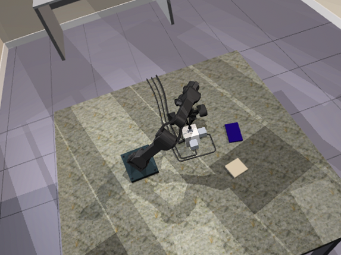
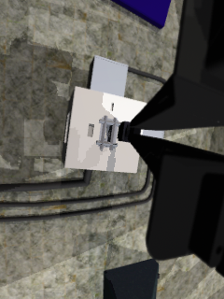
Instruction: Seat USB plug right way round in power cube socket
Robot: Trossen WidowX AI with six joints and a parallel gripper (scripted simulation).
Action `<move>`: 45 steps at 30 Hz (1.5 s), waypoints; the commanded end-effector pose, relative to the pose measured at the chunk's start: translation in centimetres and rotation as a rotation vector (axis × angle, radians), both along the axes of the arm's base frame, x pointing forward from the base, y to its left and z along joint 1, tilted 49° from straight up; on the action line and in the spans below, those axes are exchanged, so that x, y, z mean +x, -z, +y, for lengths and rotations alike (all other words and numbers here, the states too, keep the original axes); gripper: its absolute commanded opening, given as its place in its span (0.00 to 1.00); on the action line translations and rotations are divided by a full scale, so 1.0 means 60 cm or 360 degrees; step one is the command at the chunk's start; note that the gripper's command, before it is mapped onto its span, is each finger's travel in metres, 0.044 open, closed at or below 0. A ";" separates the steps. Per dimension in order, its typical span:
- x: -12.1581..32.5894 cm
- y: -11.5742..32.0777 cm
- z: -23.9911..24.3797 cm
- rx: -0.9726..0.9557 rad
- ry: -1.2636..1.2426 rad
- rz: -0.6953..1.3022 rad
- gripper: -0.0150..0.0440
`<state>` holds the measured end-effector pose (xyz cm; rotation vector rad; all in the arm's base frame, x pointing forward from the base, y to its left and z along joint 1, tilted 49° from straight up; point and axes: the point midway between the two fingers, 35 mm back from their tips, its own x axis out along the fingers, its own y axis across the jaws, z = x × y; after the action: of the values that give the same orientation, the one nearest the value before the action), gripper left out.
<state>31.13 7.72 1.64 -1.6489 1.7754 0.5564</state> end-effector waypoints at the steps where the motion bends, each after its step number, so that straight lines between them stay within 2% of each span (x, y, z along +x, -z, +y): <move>1: -0.002 0.001 -0.001 0.0011 -0.0001 0.0009 0.25; 45: -0.002 0.009 -0.005 0.0068 -0.0010 0.0006 0.25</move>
<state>31.16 7.47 1.12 -1.6295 1.7499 0.5868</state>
